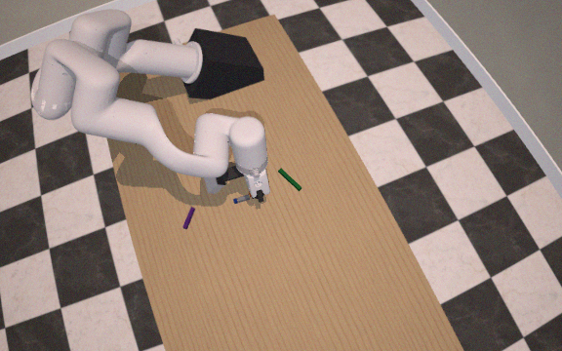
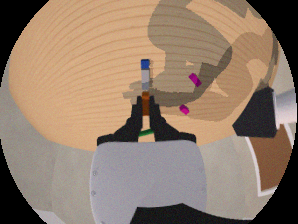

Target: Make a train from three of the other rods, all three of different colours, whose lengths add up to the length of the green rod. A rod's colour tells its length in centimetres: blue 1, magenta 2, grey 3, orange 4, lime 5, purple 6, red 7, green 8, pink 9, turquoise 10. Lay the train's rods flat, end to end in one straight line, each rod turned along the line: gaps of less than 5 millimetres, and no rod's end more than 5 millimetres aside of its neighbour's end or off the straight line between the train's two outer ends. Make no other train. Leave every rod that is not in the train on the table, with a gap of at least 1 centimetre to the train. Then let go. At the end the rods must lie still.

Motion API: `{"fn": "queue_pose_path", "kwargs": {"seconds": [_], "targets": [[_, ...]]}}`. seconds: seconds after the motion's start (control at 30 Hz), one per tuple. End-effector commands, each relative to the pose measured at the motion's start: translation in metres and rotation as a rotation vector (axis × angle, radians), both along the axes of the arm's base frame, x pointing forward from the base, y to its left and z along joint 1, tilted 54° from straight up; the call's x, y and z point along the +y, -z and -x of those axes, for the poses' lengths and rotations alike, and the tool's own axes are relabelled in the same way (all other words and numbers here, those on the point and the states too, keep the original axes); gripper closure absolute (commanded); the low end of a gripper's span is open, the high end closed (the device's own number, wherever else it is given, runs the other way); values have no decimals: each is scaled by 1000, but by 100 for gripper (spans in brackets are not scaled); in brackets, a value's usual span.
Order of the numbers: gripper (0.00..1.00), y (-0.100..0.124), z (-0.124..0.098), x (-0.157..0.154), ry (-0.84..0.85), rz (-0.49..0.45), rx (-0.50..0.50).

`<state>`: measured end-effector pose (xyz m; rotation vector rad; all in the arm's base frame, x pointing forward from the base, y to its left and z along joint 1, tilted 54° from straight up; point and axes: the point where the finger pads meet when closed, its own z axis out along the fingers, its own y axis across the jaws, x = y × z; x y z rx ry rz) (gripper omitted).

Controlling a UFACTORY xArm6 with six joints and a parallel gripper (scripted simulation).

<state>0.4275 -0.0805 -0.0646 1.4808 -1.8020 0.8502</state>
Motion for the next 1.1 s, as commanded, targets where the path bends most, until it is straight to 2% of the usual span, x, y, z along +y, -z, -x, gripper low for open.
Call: {"fn": "queue_pose_path", "kwargs": {"seconds": [0.0,1.07], "targets": [[96,-1,-1,1,-2,-1,-3],[96,6,0,-9,-2,-1,-3]]}}
